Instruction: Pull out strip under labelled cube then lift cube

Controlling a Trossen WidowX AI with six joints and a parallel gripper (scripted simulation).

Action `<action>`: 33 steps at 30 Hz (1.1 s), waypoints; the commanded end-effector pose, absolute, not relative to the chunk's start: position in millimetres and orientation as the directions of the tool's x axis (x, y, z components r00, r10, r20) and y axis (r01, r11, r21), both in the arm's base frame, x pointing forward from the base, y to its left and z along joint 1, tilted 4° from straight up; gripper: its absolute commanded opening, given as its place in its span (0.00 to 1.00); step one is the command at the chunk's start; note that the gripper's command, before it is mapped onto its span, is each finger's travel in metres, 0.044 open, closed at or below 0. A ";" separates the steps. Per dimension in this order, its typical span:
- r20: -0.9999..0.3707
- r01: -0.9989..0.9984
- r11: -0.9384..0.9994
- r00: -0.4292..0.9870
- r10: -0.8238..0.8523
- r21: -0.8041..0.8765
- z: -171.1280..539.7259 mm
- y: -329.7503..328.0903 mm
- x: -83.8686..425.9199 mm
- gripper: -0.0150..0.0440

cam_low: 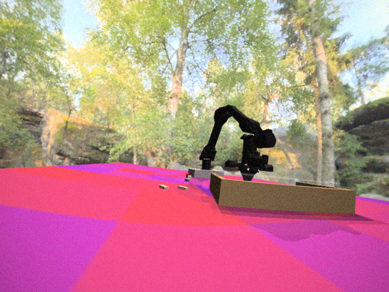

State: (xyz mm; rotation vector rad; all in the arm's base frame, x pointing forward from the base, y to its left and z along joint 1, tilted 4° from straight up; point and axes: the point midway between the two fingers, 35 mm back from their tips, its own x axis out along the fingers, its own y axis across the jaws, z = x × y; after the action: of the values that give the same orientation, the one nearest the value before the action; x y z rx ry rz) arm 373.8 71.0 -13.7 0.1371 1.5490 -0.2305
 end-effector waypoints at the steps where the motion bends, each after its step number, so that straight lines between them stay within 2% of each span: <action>1: -0.998 0.229 0.972 0.003 -0.058 -0.056 -17.8 71.3 374.0 0.25; 33: -0.998 0.228 0.972 0.000 -0.057 -0.056 -20.2 79.3 333.0 0.25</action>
State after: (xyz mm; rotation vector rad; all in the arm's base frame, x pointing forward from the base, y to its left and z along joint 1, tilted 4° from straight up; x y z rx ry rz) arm 345.8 78.6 -15.1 0.1368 1.5317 -0.2213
